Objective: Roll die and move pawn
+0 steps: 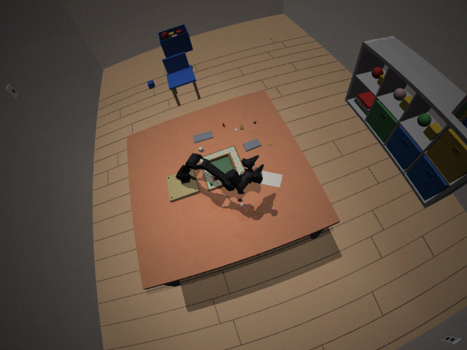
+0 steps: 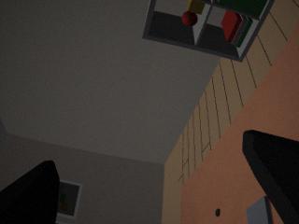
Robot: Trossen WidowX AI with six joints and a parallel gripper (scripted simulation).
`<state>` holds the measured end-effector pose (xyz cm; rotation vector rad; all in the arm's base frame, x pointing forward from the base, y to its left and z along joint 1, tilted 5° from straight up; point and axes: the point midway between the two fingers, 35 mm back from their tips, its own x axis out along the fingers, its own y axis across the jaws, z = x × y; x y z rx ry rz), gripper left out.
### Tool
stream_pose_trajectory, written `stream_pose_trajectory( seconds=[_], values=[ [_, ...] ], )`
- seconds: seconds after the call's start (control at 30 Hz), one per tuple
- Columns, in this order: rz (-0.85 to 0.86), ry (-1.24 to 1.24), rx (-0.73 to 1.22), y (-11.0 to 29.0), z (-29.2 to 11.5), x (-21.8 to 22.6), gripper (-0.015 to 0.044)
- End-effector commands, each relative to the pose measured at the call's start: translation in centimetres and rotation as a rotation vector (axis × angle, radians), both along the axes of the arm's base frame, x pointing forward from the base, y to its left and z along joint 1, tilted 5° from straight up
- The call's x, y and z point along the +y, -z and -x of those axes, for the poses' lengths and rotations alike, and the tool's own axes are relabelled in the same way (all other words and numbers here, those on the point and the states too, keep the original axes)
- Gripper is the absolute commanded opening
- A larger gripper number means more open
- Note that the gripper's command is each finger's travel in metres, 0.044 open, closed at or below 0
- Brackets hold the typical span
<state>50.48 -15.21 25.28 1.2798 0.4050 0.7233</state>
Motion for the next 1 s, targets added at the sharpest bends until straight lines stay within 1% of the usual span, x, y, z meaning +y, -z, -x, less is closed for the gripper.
stream_pose_trajectory(
  seconds=[0.0, 0.07, 0.13, 0.3, 0.47, 0.57, 0.73, 0.97],
  values=[
    [-0.002, -0.001, 0.001, 0.0, -0.1, 0.3, 0.0374],
    [-0.015, -0.010, 0.013, -0.2, -1.0, 2.4, 0.0321],
    [-0.028, -0.023, 0.036, -0.4, -2.1, 5.8, 0.0275],
    [-0.023, -0.049, 0.107, 0.0, -3.4, 13.8, 0.0275],
    [0.055, -0.087, 0.193, 1.5, -2.6, 22.3, 0.0275],
    [0.132, -0.119, 0.247, 2.8, -1.1, 27.1, 0.0275],
    [0.276, -0.183, 0.322, 5.2, 2.5, 33.6, 0.0275],
    [0.558, -0.320, 0.405, 9.0, 10.3, 40.8, 0.0275]
  ],
)
